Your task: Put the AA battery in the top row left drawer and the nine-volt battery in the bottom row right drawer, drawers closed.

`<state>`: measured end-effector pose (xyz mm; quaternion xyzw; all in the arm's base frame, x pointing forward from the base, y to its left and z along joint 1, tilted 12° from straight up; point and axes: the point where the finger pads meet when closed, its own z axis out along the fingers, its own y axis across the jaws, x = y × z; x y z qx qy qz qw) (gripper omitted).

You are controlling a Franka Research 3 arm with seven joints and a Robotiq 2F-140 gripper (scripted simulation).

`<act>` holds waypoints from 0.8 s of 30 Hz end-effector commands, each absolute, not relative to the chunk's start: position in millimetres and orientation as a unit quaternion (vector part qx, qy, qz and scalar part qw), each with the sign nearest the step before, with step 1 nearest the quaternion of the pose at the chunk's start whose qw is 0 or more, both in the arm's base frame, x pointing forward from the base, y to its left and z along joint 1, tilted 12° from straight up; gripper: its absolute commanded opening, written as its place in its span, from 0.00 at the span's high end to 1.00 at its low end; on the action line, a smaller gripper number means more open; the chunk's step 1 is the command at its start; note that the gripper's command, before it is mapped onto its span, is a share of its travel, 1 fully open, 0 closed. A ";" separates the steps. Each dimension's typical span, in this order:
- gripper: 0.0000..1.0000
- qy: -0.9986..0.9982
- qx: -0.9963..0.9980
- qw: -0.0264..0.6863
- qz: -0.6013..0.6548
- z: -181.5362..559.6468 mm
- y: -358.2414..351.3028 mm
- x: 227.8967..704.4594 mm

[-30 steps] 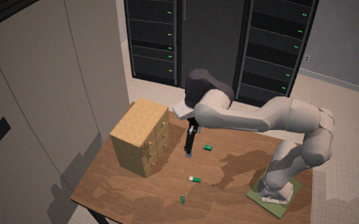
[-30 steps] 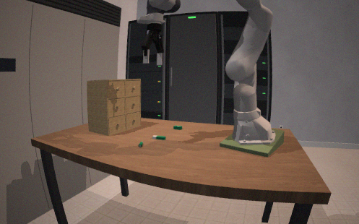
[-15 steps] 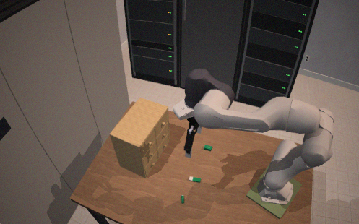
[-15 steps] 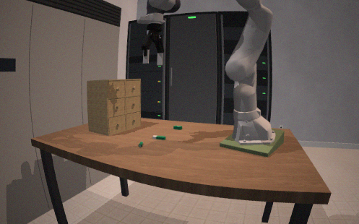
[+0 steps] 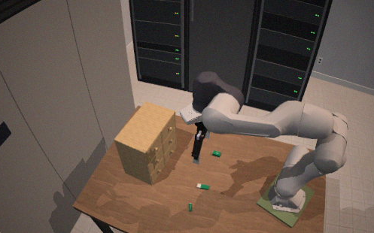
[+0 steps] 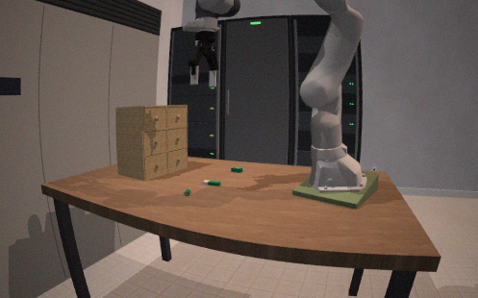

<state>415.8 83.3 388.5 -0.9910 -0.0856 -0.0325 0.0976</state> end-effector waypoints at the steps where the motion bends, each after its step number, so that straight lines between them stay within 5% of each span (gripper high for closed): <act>1: 0.00 -0.076 -0.992 0.098 -0.032 388.6 83.3 415.9; 24: 0.00 0.266 -0.958 0.103 0.004 388.7 83.6 417.2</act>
